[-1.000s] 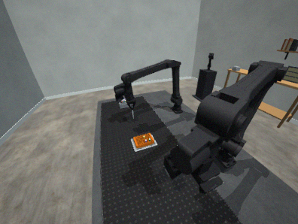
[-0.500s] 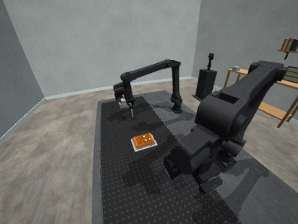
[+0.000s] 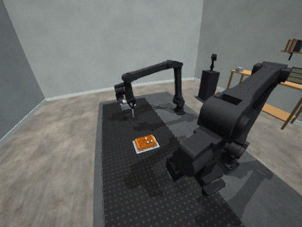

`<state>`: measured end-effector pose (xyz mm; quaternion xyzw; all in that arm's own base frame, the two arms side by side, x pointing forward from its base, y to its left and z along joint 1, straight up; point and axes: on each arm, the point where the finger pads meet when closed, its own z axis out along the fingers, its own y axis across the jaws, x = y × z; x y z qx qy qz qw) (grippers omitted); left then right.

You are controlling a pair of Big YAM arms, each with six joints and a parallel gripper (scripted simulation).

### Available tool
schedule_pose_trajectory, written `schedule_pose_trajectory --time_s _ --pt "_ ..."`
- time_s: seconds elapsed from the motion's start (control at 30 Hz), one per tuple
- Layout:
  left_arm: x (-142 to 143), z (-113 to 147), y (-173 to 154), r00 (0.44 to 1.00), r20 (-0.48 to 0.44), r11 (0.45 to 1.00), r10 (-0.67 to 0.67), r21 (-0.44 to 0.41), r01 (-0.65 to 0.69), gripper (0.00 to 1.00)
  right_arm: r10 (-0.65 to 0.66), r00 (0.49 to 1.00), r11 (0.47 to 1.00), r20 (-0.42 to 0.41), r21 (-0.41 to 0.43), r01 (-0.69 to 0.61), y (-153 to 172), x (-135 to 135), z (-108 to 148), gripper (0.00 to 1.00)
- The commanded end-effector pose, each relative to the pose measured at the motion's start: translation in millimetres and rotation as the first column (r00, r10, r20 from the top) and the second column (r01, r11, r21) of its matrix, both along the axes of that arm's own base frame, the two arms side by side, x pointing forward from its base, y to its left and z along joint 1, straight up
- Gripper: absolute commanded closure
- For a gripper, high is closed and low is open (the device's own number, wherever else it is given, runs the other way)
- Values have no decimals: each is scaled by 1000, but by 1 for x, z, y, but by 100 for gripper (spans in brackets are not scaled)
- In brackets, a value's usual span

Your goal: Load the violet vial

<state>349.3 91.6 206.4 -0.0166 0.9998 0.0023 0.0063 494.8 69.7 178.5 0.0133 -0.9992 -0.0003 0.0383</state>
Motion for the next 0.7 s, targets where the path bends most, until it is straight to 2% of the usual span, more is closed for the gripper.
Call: schedule_pose_trajectory --time_s 0.0,0.67 --pt "-1 -8 -4 999 -26 1000 -20 -10 19 0 14 998 1000 55 7 -14 -4 4 23 93" --pt "-1 -8 -4 999 -26 1000 -20 -10 19 0 10 996 1000 83 5 -11 -36 17 40 93"
